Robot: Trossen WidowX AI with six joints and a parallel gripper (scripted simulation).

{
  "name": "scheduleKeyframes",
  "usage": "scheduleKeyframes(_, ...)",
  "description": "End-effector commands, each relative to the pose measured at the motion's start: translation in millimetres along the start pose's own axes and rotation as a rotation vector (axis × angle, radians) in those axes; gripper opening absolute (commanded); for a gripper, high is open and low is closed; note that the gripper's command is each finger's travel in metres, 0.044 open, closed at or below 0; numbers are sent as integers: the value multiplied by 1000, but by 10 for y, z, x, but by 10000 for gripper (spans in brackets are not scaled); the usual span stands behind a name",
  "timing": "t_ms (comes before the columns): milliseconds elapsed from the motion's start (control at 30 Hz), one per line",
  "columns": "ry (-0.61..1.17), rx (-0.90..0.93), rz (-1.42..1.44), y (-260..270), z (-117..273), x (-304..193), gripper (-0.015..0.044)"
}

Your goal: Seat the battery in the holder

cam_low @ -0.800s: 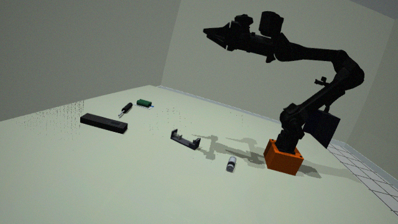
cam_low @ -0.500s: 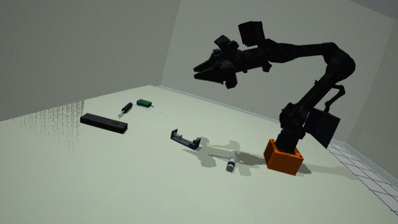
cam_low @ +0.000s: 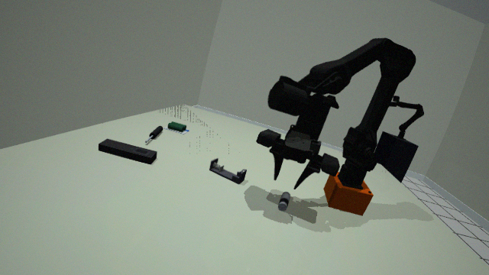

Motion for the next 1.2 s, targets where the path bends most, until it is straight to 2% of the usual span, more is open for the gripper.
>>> scheduleKeyframes(0, 47, 58, 75, 103, -31, -36, 231)
scheduleKeyframes(233, 47, 58, 75, 103, -42, -36, 231)
scheduleKeyframes(1167, 47, 59, 75, 126, -482, -56, 231)
Point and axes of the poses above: the point midway between the two fingers, 35 mm back from their tips, its own z axis back along the fingers, its own y axis across the jaws, x = y × z, the point moved 4 cm from there along z, back along the fingers, and after that the axes turned 1 degree about -z, right-handed, at the moved point
